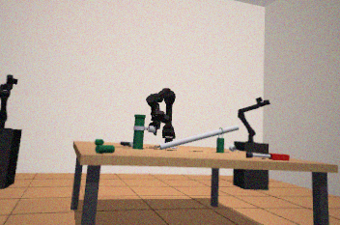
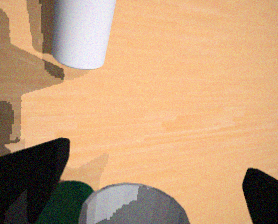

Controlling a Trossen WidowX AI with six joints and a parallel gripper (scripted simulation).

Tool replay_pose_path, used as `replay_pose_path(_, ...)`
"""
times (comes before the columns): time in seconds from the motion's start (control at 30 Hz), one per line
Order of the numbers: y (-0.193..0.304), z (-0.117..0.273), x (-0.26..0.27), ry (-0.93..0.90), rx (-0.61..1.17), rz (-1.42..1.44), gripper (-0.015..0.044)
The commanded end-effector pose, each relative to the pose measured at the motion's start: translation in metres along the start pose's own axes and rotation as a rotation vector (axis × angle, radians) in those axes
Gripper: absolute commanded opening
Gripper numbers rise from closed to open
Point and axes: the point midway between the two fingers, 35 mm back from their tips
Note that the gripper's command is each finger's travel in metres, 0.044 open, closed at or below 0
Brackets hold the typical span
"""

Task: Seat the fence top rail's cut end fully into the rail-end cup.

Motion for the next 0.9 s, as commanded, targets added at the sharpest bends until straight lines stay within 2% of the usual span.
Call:
replay_pose_path(0.0,-0.017,0.019,-0.012,0.010,0.004,0.005,0.0440)
replay_pose_path(0.23,-0.022,0.020,-0.015,0.013,-0.002,-0.038,0.0440)
replay_pose_path(0.73,-0.107,0.077,-0.047,0.007,0.033,-1.187,0.0440)
replay_pose_path(0.87,-0.122,0.091,-0.050,0.022,0.041,-1.357,0.0440)
Point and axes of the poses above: the point midway between the two fingers, 35 mm back from their tips, its own z axis back along the fingers, its own x axis across the jaws, y = z × x, and after that the axes turned 4 degrees about z, right-handed
